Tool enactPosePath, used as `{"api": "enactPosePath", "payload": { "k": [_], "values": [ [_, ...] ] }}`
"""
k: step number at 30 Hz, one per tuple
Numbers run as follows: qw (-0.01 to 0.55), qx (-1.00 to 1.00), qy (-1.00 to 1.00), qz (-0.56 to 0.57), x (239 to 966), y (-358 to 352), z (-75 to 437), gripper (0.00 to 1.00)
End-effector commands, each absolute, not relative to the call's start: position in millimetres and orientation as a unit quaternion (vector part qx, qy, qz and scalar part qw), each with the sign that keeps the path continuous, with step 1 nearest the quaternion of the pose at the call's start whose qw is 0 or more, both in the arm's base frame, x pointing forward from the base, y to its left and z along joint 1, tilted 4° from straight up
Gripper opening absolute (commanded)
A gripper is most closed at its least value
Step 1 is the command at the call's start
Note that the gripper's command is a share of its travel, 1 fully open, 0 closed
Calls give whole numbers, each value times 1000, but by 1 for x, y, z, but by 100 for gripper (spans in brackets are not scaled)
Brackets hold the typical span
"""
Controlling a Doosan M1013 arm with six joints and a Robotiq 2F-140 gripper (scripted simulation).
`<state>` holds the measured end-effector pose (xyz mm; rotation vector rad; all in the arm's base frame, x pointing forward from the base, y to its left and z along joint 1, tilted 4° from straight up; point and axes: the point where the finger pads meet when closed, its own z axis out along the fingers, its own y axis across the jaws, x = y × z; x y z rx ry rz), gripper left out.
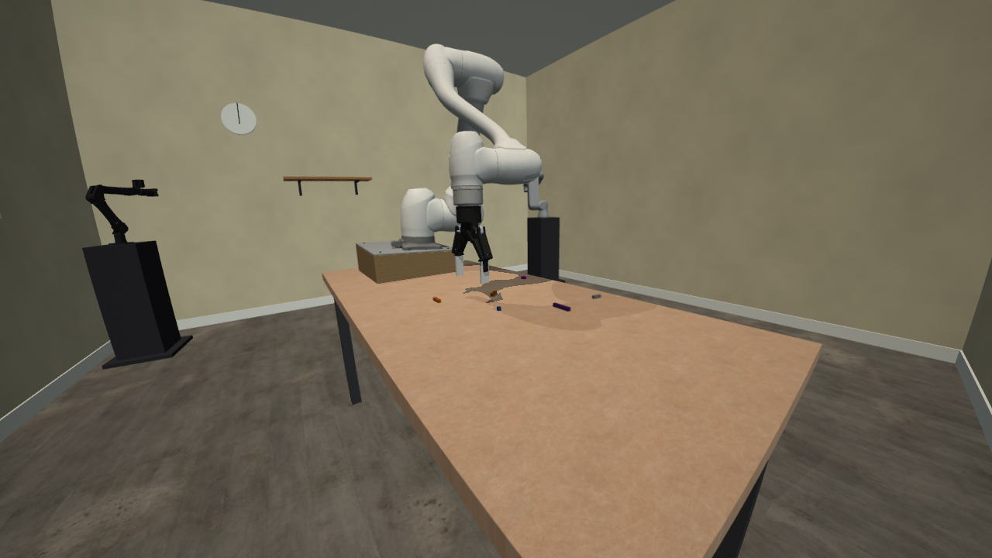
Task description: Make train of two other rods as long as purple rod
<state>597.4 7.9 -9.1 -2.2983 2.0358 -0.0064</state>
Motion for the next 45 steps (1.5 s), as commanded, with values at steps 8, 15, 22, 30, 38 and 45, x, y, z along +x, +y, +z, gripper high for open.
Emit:
{"api": "enactPosePath", "payload": {
  "k": [8,15,22,30,38,45],
  "values": [
    [36,-748,663,-2,597,8,-9,100],
    [36,-748,663,-2,597,8,-9,100],
    [36,-748,663,-2,597,8,-9,100],
    [36,-762,646,-3,600,10,-9,100],
    [35,-862,505,-9,625,26,-6,100],
    [33,-922,385,-13,643,40,-4,100]
  ]
}}
